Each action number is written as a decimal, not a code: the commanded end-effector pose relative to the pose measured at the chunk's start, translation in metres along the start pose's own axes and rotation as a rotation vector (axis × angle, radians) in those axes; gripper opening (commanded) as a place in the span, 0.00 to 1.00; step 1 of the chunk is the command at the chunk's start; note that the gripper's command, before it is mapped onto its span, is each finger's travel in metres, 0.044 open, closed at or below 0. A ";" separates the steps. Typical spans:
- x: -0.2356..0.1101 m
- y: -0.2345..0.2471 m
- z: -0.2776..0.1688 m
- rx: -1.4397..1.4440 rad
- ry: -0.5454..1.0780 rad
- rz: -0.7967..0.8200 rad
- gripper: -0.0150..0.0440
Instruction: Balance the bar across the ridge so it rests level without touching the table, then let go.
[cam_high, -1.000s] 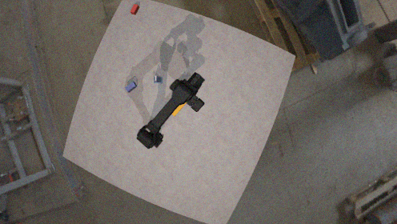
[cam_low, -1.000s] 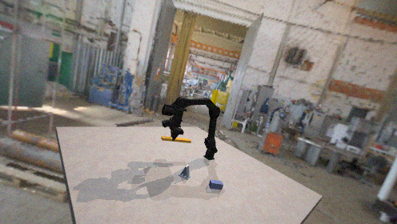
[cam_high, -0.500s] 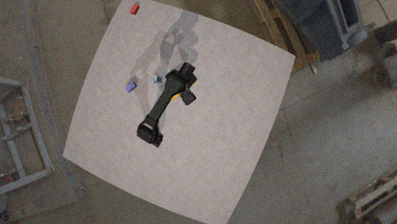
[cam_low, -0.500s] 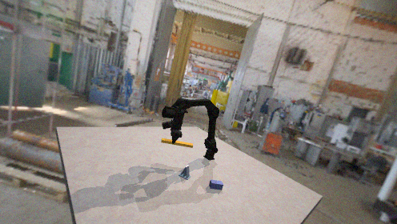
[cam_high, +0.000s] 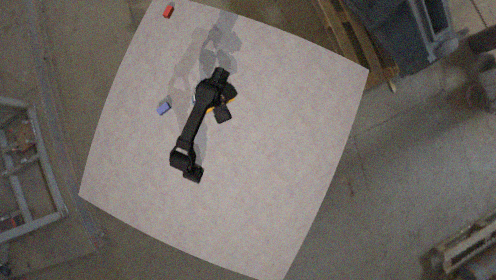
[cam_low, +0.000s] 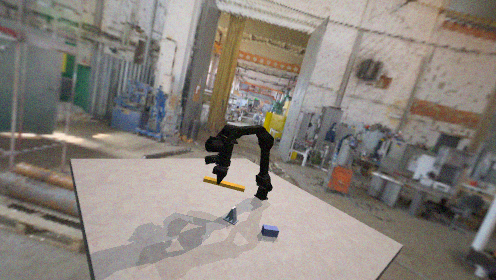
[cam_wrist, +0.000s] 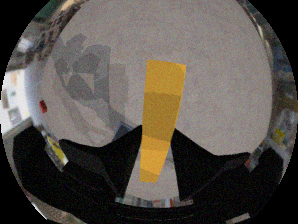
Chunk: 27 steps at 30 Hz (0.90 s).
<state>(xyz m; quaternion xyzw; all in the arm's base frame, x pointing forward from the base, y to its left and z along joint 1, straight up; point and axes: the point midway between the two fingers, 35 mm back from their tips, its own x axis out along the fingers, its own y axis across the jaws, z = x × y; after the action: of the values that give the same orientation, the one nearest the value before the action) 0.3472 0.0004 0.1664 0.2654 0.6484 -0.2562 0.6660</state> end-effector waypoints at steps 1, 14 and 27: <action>-0.001 0.012 -0.007 0.054 -0.002 -0.001 0.25; 0.000 0.051 -0.037 0.244 0.001 0.002 0.25; 0.001 0.076 -0.071 0.415 0.004 0.004 0.25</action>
<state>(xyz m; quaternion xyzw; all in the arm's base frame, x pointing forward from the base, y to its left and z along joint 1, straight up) 0.3499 0.1007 0.1654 0.3906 0.5885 -0.3734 0.6014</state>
